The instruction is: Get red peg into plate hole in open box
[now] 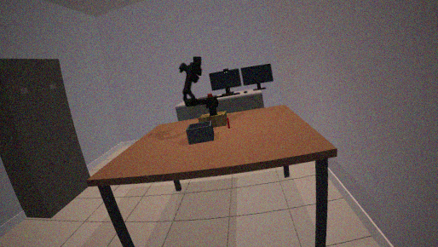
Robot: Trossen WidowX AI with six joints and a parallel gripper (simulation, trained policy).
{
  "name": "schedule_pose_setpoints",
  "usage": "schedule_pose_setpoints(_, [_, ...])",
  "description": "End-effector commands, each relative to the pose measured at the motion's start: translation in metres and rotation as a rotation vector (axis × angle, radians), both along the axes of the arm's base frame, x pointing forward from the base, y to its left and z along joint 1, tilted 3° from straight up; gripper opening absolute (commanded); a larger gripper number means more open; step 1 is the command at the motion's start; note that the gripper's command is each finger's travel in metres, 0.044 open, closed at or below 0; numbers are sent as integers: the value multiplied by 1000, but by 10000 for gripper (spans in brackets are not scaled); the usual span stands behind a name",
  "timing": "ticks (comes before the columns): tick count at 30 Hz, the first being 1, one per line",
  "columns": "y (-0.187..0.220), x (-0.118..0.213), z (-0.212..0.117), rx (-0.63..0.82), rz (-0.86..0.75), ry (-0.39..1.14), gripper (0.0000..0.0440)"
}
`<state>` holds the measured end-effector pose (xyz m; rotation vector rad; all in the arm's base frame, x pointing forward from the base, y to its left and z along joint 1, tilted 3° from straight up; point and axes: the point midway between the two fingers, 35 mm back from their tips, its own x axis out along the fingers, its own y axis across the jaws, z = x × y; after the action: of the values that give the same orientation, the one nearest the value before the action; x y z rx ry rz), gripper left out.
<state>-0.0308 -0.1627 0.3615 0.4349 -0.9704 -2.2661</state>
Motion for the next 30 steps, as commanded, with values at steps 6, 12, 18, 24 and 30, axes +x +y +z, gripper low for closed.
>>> schedule_pose_setpoints(6, [30, -37, -3, 4, -201, -50, 440])
schedule_pose_setpoints(12, [65, -67, -12, -29, -389, -136, 440])
schedule_pose_setpoints(18, [104, -90, -24, -67, -574, -224, 440])
schedule_pose_setpoints(24, [146, -103, -37, -108, -759, -310, 440])
schedule_pose_setpoints(30, [187, -107, -52, -156, -942, -398, 440])
